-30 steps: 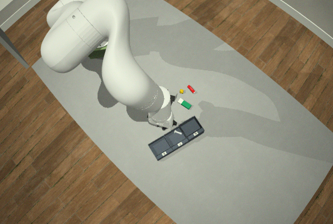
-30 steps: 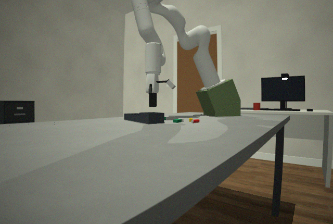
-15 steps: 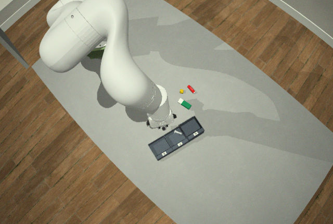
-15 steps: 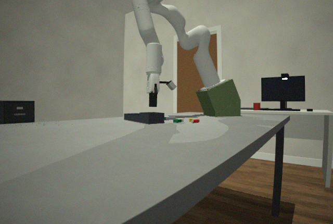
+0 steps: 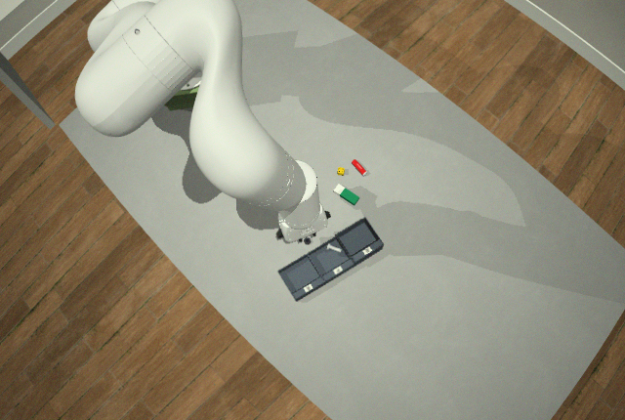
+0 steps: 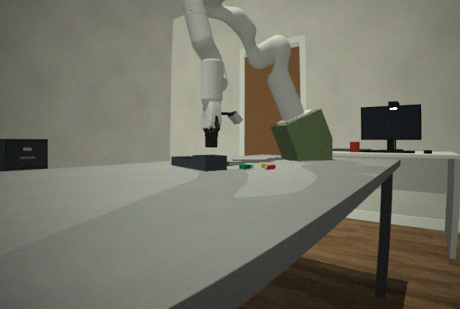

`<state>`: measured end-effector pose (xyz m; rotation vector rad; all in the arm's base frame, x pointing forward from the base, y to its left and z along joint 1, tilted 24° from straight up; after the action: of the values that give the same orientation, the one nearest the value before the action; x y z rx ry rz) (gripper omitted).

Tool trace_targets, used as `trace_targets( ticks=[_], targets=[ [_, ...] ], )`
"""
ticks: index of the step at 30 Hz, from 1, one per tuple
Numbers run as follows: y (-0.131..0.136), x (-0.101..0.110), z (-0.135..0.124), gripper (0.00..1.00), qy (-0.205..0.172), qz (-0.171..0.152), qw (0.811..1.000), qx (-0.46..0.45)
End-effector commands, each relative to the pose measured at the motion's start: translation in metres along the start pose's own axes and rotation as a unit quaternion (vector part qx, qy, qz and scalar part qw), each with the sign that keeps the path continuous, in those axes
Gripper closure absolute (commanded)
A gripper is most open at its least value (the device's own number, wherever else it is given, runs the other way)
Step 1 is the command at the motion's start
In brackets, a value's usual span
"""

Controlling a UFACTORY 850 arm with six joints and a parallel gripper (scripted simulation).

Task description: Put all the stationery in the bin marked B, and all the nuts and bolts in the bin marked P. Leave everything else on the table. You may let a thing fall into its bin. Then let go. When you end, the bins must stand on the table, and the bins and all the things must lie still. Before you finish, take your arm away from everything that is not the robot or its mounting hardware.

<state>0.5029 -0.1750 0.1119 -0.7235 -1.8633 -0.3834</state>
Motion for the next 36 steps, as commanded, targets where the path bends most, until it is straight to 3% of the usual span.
trace_targets(
  ticks=[1,21,33,36],
  targets=[
    [0.0,0.0,-0.001,0.7,0.0,0.001,1.0,0.0],
    [0.0,0.0,-0.001,0.7,0.0,0.001,1.0,0.0],
    [0.0,-0.048,-0.001,0.7,0.0,0.001,1.0,0.0],
    [0.0,-0.052,-0.001,0.7,0.0,0.001,1.0,0.0]
  ],
)
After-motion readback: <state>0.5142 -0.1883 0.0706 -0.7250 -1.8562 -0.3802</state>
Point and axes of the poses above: the point where the finger pads meet when closed, its own x axis back along the fingers, its own y axis across the jaws, z = x × y, the point moved 4 cm from there along x, back along the fingers, and after that the axes turned 7 degrees about -x, right-handed, at the moved point
